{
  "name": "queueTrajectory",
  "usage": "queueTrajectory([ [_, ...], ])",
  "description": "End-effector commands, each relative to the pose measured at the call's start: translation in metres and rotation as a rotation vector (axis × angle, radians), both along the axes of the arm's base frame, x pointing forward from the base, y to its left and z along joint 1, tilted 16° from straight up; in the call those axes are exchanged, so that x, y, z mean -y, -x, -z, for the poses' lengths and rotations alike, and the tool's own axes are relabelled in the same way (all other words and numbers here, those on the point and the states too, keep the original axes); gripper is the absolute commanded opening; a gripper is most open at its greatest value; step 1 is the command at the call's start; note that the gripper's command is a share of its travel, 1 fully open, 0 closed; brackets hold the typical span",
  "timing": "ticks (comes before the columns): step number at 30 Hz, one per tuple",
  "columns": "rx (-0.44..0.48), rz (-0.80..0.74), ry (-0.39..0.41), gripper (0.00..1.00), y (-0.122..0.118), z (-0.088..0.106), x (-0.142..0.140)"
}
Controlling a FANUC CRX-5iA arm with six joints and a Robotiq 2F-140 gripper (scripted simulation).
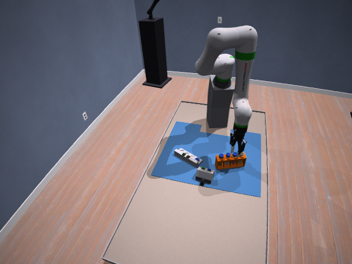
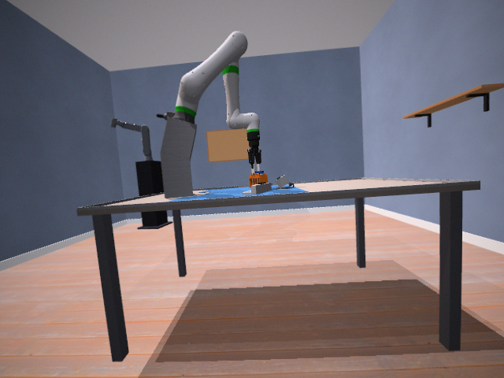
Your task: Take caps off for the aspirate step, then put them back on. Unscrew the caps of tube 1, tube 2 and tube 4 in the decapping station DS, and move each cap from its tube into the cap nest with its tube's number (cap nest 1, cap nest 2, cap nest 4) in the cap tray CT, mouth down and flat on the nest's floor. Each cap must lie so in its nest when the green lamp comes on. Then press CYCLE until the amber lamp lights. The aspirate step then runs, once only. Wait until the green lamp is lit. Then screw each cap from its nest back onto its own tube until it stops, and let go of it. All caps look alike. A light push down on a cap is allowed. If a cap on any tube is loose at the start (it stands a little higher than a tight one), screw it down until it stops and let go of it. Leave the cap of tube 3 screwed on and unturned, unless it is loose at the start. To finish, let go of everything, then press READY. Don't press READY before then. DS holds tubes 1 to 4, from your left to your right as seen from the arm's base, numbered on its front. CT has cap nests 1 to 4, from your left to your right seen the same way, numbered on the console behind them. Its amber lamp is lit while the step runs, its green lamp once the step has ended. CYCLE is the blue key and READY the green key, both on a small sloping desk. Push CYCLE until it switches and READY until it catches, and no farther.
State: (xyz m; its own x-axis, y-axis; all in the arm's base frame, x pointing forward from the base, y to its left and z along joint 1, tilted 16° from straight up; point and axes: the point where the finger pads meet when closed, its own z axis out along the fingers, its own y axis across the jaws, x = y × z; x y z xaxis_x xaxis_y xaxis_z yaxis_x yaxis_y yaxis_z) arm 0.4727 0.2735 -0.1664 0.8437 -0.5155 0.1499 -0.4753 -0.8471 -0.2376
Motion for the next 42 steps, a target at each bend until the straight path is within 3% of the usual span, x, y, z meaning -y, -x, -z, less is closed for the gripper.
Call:
queueTrajectory([
  [1,-0.013,0.08,-0.02,0.35,-0.0002,-0.0003,-0.0001],
  [4,-0.043,0.303,-0.077,0.35,-0.0002,-0.0003,-0.0001],
  [8,-0.054,0.385,-0.099,0.35,-0.0002,-0.0003,-0.0001],
  [10,-0.078,0.56,-0.144,0.35,-0.0002,-0.0003,-0.0001],
  [15,-0.104,0.754,-0.194,0.35,-0.0002,-0.0003,-0.0001],
  [21,-0.104,0.754,-0.194,0.35,-0.0002,-0.0003,-0.0001],
  [22,-0.104,0.754,-0.194,0.0,-0.0002,-0.0003,-0.0001],
  [36,-0.104,0.754,-0.194,0.0,-0.0002,-0.0003,-0.0001],
  [40,-0.078,0.562,-0.144,0.0,-0.0002,-0.0003,-0.0001],
  [42,-0.078,0.562,-0.144,0.0,-0.0002,-0.0003,-0.0001],
])
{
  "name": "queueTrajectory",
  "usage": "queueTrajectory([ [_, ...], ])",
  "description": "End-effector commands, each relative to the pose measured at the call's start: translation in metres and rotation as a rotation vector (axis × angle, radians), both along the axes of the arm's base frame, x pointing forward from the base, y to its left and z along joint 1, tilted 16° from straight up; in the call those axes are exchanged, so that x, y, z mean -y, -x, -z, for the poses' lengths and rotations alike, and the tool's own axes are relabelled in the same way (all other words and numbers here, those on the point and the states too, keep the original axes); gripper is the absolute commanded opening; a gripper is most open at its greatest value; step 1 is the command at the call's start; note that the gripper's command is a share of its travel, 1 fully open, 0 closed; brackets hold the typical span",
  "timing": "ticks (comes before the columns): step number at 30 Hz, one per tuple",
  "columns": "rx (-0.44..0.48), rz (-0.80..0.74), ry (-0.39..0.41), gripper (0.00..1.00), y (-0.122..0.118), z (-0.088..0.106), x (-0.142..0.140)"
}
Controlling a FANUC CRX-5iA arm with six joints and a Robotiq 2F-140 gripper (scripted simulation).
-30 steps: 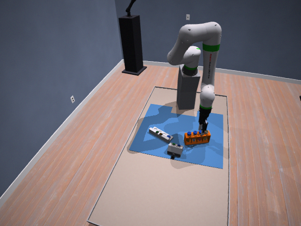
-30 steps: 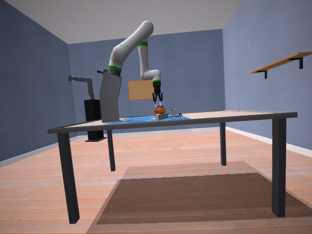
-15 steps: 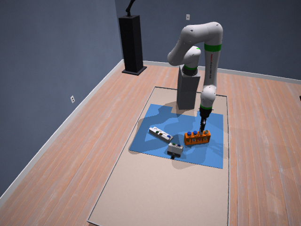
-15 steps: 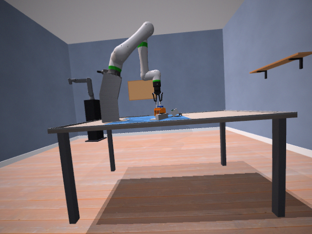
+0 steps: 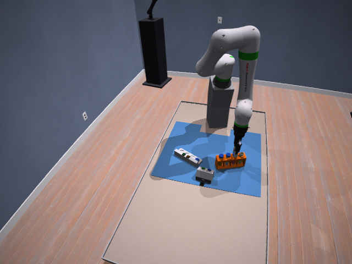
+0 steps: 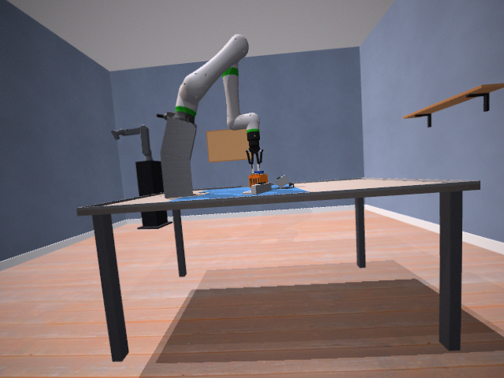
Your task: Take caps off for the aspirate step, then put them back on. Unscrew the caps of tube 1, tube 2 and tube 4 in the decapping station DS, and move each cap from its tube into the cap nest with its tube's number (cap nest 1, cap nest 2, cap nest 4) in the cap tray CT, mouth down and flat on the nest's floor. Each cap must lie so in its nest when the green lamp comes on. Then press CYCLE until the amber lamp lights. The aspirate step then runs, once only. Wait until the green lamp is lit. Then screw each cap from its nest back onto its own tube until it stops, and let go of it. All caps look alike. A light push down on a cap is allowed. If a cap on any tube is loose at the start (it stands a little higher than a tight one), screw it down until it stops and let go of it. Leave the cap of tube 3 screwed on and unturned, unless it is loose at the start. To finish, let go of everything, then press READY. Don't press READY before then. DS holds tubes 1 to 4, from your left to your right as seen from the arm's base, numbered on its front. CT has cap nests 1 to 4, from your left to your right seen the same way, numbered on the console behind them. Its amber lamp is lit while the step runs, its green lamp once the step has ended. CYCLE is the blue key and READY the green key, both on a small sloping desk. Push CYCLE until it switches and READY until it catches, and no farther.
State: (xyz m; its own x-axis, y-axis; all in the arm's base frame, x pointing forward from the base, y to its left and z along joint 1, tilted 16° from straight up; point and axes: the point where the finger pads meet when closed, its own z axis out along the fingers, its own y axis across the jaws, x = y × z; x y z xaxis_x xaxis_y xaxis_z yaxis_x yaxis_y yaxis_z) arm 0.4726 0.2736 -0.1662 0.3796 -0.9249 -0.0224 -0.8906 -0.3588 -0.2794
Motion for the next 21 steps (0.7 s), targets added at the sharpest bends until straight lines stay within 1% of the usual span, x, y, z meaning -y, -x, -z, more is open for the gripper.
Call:
queueTrajectory([
  [1,0.012,-0.115,0.027,0.0,-0.0003,-0.0001,0.0001],
  [6,0.043,-0.355,0.09,0.0,-0.0003,-0.0001,0.0001],
  [7,0.046,-0.378,0.096,0.0,-0.0003,-0.0001,0.0001],
  [12,0.046,-0.378,0.096,0.0,-0.0003,-0.0001,0.0001],
  [13,0.046,-0.378,0.096,0.35,-0.0003,-0.0001,0.0001],
  [21,0.046,-0.378,0.096,0.35,-0.0003,-0.0001,0.0001],
])
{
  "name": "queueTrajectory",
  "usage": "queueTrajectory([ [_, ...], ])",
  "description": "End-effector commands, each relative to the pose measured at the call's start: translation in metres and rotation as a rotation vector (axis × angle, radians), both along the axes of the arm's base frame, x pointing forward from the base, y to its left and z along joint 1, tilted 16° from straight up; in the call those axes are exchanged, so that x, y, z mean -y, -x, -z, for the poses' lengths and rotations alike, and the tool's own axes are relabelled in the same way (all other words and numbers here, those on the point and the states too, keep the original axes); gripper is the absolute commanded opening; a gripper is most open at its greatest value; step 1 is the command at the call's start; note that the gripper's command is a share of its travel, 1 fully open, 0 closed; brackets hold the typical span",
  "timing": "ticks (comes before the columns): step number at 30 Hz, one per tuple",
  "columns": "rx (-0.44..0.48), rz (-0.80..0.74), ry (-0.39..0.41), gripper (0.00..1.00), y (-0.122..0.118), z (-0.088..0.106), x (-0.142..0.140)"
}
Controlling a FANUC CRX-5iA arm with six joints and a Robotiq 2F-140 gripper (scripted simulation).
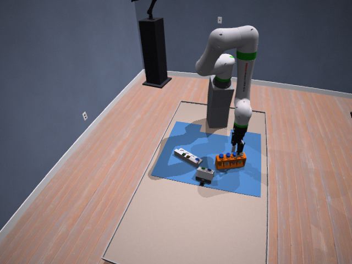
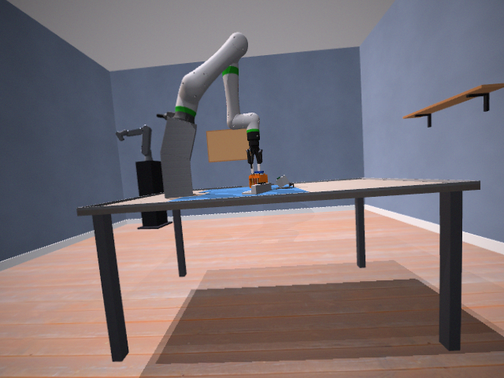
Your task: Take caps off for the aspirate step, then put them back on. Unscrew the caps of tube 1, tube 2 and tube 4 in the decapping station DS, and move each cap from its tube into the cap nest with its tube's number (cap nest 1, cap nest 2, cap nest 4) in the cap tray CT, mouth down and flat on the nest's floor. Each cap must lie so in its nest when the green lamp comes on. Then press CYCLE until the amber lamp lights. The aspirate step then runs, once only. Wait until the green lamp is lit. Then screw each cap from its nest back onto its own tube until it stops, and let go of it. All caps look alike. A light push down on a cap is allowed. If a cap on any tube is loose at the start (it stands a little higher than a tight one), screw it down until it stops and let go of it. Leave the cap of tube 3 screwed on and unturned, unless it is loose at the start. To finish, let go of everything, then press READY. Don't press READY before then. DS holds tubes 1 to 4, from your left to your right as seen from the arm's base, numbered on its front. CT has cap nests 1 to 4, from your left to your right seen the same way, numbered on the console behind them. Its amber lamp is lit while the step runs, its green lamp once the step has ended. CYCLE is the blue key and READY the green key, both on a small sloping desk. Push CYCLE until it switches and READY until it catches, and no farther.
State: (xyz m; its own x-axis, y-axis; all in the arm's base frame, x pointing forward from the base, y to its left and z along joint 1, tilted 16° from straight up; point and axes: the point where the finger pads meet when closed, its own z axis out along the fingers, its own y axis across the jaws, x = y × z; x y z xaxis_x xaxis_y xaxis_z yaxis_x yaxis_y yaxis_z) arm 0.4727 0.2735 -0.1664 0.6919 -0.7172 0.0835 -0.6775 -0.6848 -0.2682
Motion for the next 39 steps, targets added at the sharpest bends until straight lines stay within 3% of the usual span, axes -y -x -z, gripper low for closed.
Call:
queueTrajectory([
  [1,-0.003,0.0,0.001,0.35,-0.0002,-0.0003,-0.0001],
  [4,-0.003,0.0,0.001,0.35,-0.0002,-0.0003,-0.0001],
  [7,-0.035,0.24,-0.061,0.35,0.0001,-0.0017,0.0001],
  [8,-0.036,0.251,-0.064,0.35,0.0002,-0.0022,0.0001],
  [25,-0.036,0.251,-0.064,0.35,0.0011,-0.0073,0.0007],
  [26,-0.036,0.251,-0.064,0.0,0.0011,-0.0073,0.0007],
  [39,-0.036,0.251,-0.064,0.0,0.0011,-0.0073,0.0007],
])
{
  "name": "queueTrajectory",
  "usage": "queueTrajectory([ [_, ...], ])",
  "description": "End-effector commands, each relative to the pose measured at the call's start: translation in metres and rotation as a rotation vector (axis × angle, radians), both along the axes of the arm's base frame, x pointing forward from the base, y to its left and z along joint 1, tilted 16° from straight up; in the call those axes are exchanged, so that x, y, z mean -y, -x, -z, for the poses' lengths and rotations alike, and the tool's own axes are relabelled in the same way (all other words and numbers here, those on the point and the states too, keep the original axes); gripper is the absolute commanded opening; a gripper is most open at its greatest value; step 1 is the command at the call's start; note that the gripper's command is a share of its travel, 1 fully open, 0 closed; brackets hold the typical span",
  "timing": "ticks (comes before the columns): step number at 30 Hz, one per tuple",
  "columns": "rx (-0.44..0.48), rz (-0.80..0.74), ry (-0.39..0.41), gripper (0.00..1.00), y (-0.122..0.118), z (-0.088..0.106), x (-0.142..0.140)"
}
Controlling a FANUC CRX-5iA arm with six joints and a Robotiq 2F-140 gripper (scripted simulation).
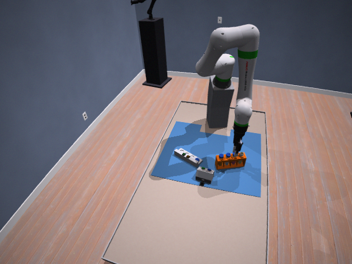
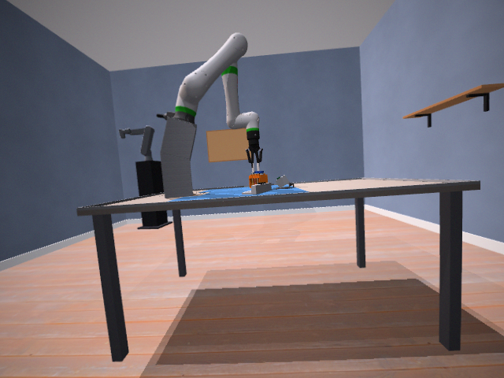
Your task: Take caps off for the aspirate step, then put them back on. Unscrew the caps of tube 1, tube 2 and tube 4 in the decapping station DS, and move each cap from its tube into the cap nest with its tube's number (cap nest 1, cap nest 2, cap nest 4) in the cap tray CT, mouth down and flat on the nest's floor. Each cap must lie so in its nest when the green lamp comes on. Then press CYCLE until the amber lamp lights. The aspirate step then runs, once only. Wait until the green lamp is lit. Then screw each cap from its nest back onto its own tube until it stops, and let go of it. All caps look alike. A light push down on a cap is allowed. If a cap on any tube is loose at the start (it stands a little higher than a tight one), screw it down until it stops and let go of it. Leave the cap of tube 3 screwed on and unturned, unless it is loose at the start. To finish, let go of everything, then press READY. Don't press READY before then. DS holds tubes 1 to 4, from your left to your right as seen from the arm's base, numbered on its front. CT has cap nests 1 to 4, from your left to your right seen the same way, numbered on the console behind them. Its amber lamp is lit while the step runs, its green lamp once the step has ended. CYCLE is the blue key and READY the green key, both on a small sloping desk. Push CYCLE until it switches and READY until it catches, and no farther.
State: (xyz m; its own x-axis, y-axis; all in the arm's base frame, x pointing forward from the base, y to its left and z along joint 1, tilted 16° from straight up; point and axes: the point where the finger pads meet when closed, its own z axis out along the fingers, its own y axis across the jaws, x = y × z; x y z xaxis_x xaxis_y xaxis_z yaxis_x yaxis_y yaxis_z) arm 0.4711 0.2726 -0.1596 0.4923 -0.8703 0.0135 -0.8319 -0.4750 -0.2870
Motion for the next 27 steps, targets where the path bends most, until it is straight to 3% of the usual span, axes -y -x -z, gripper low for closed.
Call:
queueTrajectory([
  [1,-0.01,-0.001,0.002,0.0,0.0,0.0,0.0],
  [17,-0.01,-0.001,0.002,0.0,0.008,-0.035,0.004],
  [20,0.023,-0.241,0.065,0.0,0.004,-0.032,0.029],
  [22,0.034,-0.32,0.086,0.0,0.003,-0.032,0.037],
  [25,0.034,-0.32,0.086,0.0,0.003,-0.032,0.037],
  [27,0.055,-0.48,0.128,0.0,0.0,-0.03,0.053],
])
